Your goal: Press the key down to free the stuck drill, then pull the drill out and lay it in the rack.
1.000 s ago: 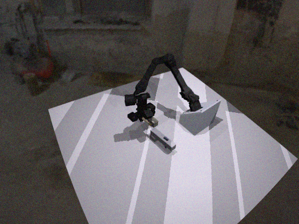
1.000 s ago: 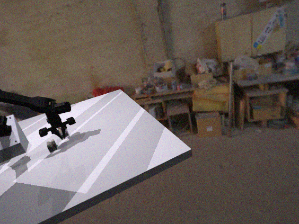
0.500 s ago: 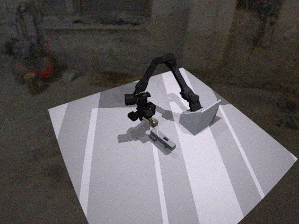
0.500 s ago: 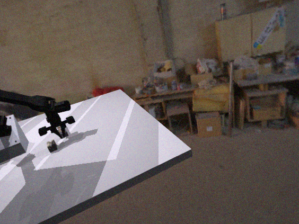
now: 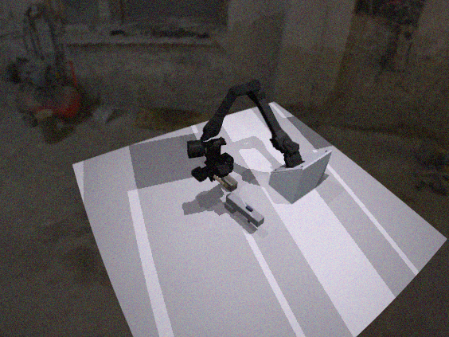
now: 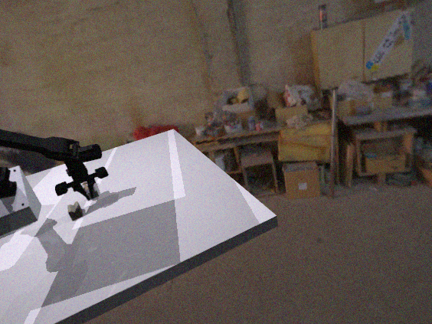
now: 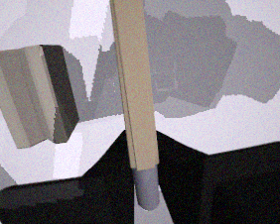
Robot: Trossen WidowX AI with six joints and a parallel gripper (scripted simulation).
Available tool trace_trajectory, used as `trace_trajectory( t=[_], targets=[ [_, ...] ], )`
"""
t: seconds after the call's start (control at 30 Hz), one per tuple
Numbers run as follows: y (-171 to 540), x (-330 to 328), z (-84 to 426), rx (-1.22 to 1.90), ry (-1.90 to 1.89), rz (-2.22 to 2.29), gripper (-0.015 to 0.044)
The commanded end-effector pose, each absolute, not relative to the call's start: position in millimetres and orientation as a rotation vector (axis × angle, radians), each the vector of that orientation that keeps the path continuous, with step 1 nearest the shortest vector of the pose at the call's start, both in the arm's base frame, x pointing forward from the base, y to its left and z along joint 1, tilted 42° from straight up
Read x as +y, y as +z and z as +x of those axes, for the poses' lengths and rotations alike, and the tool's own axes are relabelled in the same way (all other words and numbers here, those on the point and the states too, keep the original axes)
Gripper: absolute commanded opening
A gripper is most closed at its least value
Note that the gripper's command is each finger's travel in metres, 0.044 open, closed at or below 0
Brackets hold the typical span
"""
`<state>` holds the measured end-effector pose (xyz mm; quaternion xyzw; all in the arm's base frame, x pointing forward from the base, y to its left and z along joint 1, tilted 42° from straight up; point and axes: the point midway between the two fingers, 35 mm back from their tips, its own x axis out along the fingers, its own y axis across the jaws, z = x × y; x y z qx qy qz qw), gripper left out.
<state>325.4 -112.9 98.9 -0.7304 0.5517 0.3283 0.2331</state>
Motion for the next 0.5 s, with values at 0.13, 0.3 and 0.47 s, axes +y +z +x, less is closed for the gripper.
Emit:
trace_trajectory(
  t=[0.13,0.3,0.47],
  targets=[
    [102,-116,320,1.517,0.889,-2.005,0.0],
    [107,-120,313,1.517,0.889,-2.006,0.0],
    [111,-125,307,1.517,0.89,-2.006,0.0]
  ],
)
